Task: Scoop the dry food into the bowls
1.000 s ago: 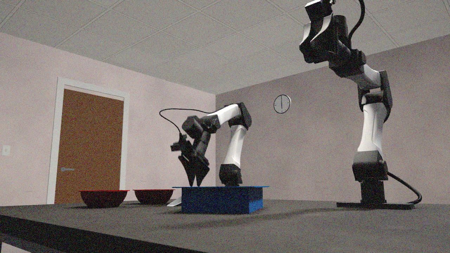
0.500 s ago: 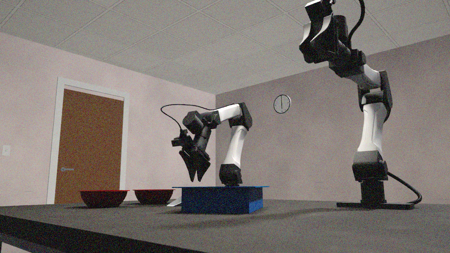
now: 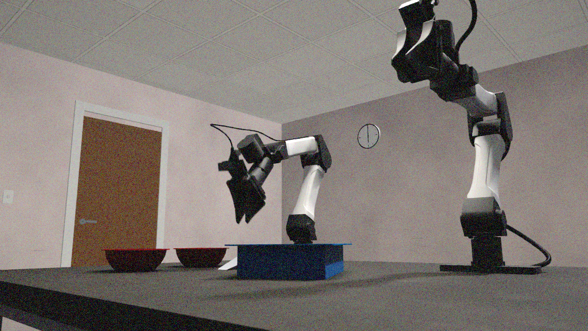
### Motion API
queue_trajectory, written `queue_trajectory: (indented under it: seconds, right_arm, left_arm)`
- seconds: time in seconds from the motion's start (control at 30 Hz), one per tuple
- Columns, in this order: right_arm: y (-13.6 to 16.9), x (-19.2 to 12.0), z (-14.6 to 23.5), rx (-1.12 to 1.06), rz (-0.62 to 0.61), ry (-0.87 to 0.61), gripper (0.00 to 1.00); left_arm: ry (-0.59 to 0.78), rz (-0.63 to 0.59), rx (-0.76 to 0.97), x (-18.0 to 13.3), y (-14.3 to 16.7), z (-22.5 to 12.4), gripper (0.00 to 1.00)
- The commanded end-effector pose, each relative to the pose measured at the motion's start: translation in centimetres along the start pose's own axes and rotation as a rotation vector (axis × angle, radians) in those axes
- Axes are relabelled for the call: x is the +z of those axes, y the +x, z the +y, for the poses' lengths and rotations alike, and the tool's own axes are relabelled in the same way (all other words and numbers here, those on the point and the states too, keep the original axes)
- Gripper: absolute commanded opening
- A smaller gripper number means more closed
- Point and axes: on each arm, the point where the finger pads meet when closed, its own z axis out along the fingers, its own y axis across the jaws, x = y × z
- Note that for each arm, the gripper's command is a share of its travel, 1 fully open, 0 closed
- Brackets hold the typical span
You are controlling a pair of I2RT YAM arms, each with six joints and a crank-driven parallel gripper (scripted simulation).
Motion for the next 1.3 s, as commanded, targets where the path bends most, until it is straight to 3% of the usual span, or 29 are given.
queue_trajectory:
  seconds: [0.0, 0.33, 0.43, 0.77, 0.83, 0.97, 1.03, 1.13, 1.27]
  right_arm:
    - [-5.2, -1.0, -0.4, 0.010, -0.177, 0.012, 0.35]
    - [-12.0, -3.6, -2.0, 0.037, -0.432, 0.055, 0.35]
    - [-12.6, -3.7, -2.1, 0.035, -0.450, 0.053, 0.35]
    - [-18.8, -9.2, -3.6, 0.039, -0.722, 0.100, 0.35]
    - [-19.7, -9.5, -3.9, 0.043, -0.753, 0.107, 0.35]
    - [-20.7, -10.0, -4.2, 0.043, -0.787, 0.108, 0.35]
    - [-21.7, -12.7, -4.3, 0.042, -0.869, 0.123, 0.35]
    - [-23.2, -14.1, -4.3, 0.036, -0.933, 0.113, 0.35]
    - [-23.3, -13.4, -4.7, 0.041, -0.921, 0.117, 0.35]
  left_arm:
    - [-0.013, -0.067, -0.007, 0.0, -2.7, 0.2, 0.27]
    - [0.011, -0.067, -0.007, -0.1, -2.6, -0.3, 0.27]
    - [0.003, -0.060, -0.006, 0.0, -2.3, -0.1, 0.27]
    - [-0.020, -0.021, -0.009, -0.1, -0.4, 0.5, 0.27]
    - [-0.022, -0.050, -0.009, -0.2, -1.8, 0.6, 0.27]
    - [-0.021, -0.048, -0.010, -0.3, -1.7, 0.5, 0.27]
    - [-0.005, -0.018, -0.008, -0.2, -0.5, 0.1, 0.27]
    - [-0.007, -0.002, -0.010, -0.2, -0.1, 0.1, 0.27]
    - [-0.007, -0.027, -0.010, -0.1, -0.7, 0.1, 0.27]
